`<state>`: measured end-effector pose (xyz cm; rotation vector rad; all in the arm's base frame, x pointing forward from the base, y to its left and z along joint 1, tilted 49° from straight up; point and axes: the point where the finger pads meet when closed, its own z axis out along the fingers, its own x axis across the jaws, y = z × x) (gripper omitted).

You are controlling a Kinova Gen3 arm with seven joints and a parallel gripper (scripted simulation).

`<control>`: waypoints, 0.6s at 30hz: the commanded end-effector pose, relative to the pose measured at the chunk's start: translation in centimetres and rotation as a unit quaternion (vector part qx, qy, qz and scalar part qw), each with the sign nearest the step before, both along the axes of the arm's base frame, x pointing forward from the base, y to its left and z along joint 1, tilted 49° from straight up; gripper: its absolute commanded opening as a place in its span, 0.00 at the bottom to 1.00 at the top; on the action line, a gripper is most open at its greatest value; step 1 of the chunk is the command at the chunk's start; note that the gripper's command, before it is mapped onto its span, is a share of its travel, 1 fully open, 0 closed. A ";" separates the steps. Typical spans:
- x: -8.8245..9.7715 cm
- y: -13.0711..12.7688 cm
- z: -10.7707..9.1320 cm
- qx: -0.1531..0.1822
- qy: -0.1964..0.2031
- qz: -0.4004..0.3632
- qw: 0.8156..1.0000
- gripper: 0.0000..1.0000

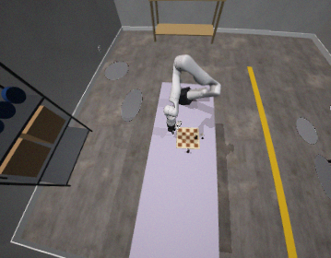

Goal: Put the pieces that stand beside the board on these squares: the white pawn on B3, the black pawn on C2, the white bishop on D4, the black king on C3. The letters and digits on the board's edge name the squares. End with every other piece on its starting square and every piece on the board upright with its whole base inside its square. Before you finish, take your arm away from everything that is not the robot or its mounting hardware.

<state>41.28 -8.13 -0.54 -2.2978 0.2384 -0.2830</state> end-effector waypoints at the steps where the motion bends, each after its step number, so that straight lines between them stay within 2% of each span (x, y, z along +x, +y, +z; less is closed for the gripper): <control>1: 0.0 -0.1 0.0 -0.001 0.000 -0.001 1.000 0.68; 18: 0.0 -0.1 0.0 -0.001 0.000 -0.001 1.000 0.68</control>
